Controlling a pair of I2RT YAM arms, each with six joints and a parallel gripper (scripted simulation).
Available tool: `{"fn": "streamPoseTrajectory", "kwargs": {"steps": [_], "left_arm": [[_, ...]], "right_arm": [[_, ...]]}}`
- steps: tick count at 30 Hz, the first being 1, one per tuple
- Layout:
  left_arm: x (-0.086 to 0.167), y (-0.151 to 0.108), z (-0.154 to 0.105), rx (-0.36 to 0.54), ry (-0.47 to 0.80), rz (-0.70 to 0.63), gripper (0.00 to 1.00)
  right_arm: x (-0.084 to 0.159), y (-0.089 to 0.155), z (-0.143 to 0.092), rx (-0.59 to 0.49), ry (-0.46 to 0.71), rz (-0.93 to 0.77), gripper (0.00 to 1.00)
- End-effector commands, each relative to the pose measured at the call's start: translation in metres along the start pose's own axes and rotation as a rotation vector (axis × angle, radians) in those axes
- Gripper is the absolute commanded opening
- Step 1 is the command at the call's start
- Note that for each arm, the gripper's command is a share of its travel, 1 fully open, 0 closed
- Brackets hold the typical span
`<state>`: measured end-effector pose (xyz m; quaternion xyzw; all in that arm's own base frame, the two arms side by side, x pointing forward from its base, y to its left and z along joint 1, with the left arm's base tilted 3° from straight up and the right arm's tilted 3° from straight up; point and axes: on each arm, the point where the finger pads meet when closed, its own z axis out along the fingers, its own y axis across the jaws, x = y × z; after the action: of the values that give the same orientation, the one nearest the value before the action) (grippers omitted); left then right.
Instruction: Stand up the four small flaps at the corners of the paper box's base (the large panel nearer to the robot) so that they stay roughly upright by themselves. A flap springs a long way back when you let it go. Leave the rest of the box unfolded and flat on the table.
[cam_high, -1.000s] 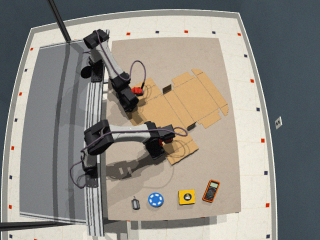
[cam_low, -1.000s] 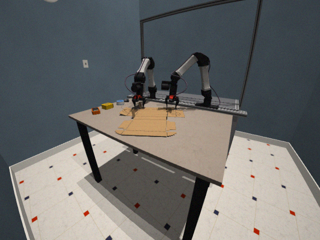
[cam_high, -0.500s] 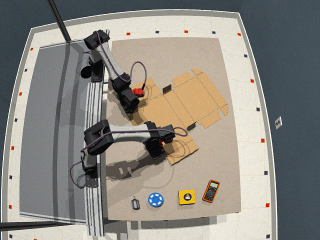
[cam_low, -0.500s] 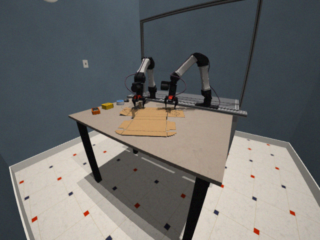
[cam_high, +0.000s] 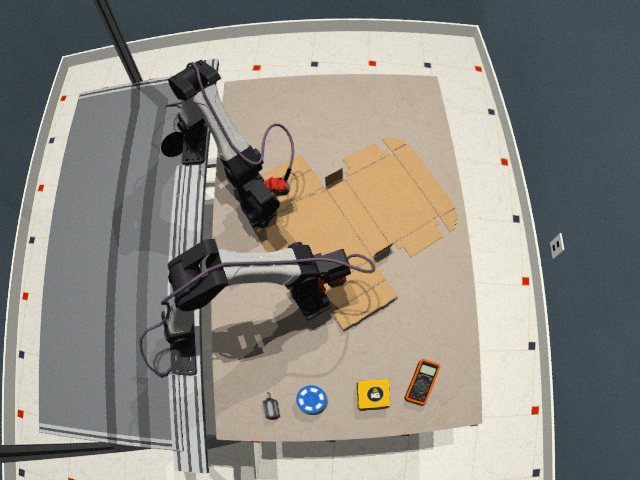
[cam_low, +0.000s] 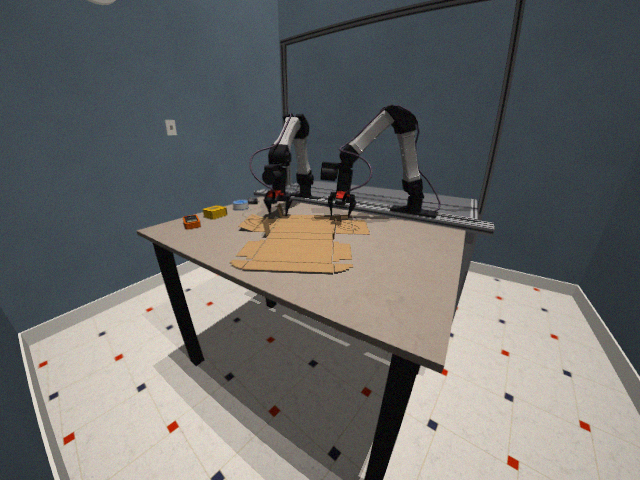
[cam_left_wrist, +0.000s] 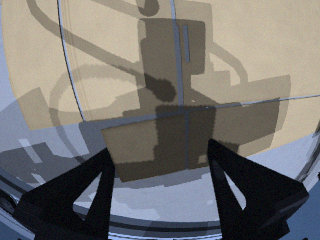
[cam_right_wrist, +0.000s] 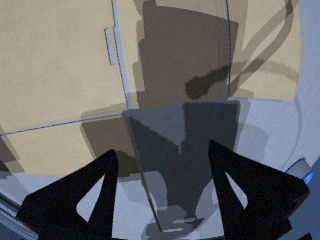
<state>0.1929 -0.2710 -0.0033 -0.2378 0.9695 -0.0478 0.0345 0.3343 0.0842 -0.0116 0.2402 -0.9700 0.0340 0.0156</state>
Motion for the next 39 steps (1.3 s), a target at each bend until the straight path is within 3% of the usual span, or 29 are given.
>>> {"fn": "streamPoseTrajectory", "kwargs": {"steps": [1, 14, 15, 39], "left_arm": [[0.002, -0.015, -0.001, 0.036, 0.005, 0.004, 0.76], [0.004, -0.019, 0.000, 0.033, 0.006, 0.006, 0.76], [0.002, -0.026, -0.019, 0.080, 0.000, 0.004, 0.76], [0.002, -0.035, -0.033, 0.065, -0.002, 0.004, 0.76]], "right_arm": [[-0.006, -0.006, 0.004, 0.034, -0.030, 0.021, 0.76], [-0.006, -0.006, 0.004, 0.034, -0.030, 0.021, 0.76], [-0.006, -0.006, 0.004, 0.034, -0.030, 0.021, 0.76], [-0.006, -0.006, 0.004, 0.034, -0.030, 0.021, 0.76]]}}
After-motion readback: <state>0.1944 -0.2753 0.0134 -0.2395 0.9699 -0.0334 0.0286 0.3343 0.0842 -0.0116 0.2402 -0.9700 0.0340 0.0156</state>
